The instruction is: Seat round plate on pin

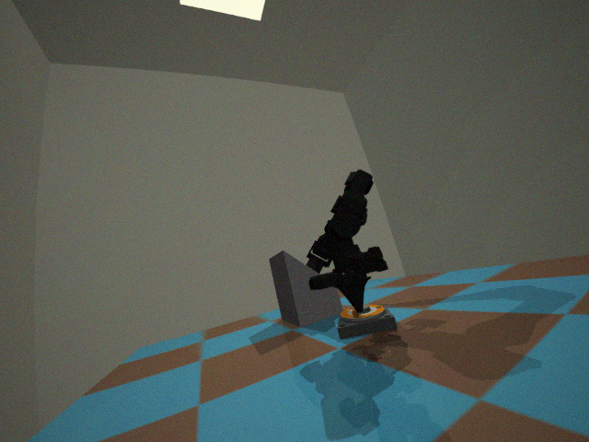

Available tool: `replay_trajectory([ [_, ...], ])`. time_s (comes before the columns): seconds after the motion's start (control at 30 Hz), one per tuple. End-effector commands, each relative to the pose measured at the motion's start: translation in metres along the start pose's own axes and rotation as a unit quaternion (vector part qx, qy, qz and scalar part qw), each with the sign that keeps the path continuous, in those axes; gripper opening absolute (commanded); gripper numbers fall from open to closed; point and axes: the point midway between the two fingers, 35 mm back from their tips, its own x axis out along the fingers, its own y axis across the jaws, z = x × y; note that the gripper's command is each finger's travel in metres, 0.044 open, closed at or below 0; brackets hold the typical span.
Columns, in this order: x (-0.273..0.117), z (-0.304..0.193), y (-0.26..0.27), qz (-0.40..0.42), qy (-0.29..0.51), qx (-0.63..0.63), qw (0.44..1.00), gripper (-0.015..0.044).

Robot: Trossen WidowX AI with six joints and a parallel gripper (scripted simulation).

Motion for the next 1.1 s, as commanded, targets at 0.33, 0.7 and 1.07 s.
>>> replay_trajectory([
  [0.33, 0.001, -0.015, -0.011, 0.000, 0.006, 0.004, 1.000, 0.0000],
  [0.7, 0.000, -0.025, -0.015, -0.001, 0.006, 0.004, 1.000, 0.0000],
  [1.07, 0.000, -0.035, -0.017, -0.001, 0.007, 0.004, 1.000, 0.0000],
])
